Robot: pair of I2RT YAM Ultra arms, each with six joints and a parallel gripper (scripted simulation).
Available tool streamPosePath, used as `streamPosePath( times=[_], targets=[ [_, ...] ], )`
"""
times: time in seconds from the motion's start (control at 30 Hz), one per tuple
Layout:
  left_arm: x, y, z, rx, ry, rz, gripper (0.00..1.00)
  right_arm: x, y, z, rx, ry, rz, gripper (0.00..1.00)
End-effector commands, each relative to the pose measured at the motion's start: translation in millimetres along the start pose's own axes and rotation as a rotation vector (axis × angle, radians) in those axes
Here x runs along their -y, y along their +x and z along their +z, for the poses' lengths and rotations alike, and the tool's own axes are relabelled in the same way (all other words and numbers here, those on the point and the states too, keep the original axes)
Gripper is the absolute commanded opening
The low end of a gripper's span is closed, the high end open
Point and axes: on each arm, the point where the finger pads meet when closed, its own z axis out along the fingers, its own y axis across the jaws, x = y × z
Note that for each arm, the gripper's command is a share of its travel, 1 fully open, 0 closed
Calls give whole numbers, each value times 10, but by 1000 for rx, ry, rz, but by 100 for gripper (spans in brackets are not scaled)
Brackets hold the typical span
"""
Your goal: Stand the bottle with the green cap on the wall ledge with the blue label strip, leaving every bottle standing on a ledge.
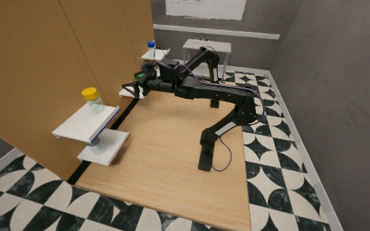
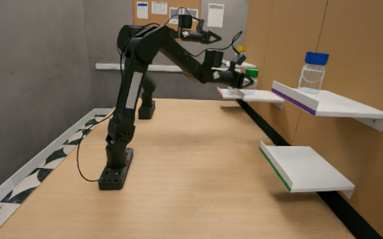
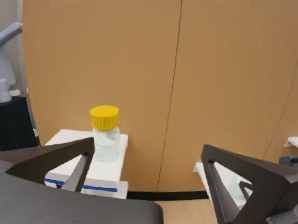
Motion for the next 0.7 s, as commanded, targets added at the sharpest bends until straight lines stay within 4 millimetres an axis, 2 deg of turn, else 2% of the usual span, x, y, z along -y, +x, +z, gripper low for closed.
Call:
streamPosePath(
  times=[0.0,0.07,0.17,0.2,0.23,0.27,0.67],
  targets=[
    [-15,-165,-78,54,-1,-6,100,15,-277,-31,78,-2,27,51],
    [-15,-165,-78,54,-1,-6,100,15,-277,-31,78,-2,27,51],
    [-15,-165,-78,54,-1,-6,100,15,-277,-31,78,-2,27,85],
    [-15,-165,-78,54,-1,-6,100,15,-277,-31,78,-2,27,89],
    [-15,-165,-78,54,-1,-6,100,37,-360,-57,100,-2,30,89],
    [-15,-165,-78,54,-1,-6,100,17,-308,-84,91,-7,27,89],
    [-15,-165,-78,54,-1,-6,100,2,-305,-297,95,-5,38,89]
  ],
)
